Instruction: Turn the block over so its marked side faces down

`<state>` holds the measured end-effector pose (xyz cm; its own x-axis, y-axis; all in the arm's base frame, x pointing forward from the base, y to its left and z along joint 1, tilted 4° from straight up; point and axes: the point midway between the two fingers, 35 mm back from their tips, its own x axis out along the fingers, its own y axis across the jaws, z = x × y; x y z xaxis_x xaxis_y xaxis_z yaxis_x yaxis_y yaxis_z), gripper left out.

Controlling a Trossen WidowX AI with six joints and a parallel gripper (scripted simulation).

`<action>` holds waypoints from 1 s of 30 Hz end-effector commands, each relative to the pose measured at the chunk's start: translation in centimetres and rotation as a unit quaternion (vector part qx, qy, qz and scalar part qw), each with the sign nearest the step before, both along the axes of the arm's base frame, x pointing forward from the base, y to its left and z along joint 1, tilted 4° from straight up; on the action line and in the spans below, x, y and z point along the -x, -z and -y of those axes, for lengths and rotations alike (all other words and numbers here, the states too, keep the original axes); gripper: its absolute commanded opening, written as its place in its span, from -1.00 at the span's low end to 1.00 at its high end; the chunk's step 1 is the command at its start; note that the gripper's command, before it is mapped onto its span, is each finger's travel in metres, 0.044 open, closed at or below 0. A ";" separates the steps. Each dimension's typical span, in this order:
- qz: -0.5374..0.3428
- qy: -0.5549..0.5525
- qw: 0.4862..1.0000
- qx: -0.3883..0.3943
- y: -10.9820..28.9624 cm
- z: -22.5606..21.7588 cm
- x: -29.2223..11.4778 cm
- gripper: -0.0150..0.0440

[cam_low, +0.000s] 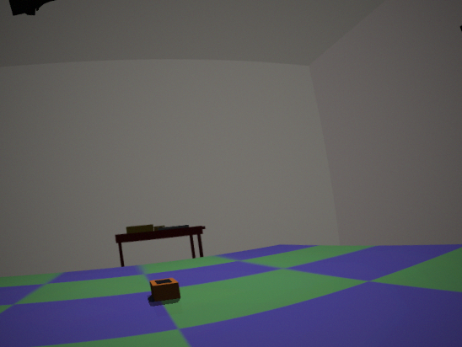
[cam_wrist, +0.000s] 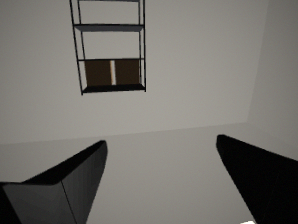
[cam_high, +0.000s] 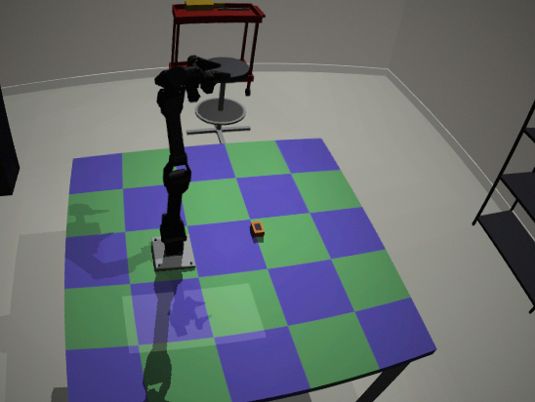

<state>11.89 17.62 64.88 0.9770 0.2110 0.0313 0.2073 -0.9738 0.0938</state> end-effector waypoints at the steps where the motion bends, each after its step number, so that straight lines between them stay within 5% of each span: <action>1: 0.001 0.001 1.000 0.002 0.0 0.0 0.0 0.95; 11: 0.075 0.055 0.981 0.172 1.1 -3.4 -2.9 1.00; 15: 0.118 0.071 0.932 0.336 2.8 -6.5 -5.4 1.00; 23: 0.144 0.055 0.749 0.644 9.6 -11.1 -12.7 1.00; 30: 0.115 -0.025 0.542 0.832 18.4 -11.5 -19.9 1.00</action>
<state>28.22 29.47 51.06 0.9848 0.1733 -0.0082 -0.0365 0.2529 0.9668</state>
